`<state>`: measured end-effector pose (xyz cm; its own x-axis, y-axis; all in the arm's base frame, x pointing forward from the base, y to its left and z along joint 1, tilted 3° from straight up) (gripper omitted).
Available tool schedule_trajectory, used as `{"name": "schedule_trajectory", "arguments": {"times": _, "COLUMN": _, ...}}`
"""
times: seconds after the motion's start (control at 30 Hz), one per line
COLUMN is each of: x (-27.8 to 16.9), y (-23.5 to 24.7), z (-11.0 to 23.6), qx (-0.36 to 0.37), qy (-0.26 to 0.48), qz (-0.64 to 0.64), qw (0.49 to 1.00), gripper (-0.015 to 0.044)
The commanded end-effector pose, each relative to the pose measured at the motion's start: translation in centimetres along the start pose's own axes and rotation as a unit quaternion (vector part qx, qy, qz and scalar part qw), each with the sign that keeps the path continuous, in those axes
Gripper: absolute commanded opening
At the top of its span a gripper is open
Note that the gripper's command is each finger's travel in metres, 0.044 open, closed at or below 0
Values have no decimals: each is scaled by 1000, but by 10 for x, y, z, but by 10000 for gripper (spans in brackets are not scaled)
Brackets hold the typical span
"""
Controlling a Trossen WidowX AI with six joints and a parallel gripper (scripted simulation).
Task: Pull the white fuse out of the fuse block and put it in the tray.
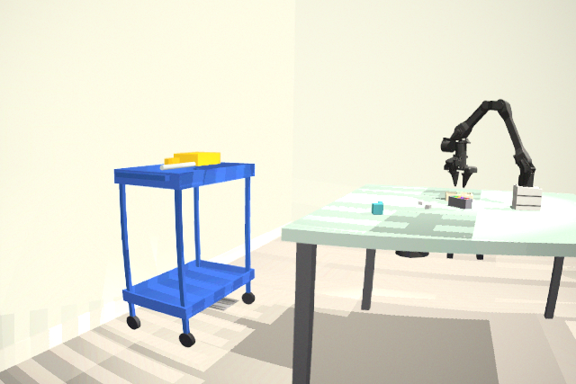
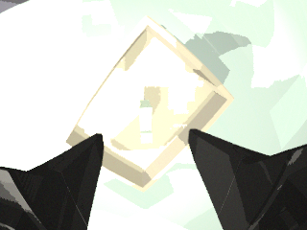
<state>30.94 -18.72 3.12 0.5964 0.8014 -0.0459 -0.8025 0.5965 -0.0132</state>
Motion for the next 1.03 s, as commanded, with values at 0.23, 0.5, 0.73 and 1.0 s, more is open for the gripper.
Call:
{"name": "schedule_trajectory", "arguments": {"times": 0.23, "x": 0, "y": 0, "z": 36, "qx": 0, "qy": 1, "qz": 3, "qw": 1000, "gripper": 330}}
{"name": "schedule_trajectory", "arguments": {"times": 0.5, "x": 0, "y": 0, "z": 35, "qx": -1, "qy": 0, "qz": 2, "qw": 1000, "gripper": 330}}
{"name": "schedule_trajectory", "arguments": {"times": 0.73, "x": 0, "y": 0, "z": 35, "qx": -1, "qy": 0, "qz": 2, "qw": 1000, "gripper": 330}}
{"name": "schedule_trajectory", "arguments": {"times": 1.0, "x": 0, "y": 0, "z": 35, "qx": -1, "qy": 0, "qz": 2, "qw": 1000, "gripper": 330}}
Point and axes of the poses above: the point midway between the two fingers, 35 mm back from their tips, its own z axis back along the fingers, its own y axis across the jaws, x = y × z, the point moved 3 cm from there along z, back along the fingers, and after that the axes turned 12 degrees about z, right-handed, at the moved point
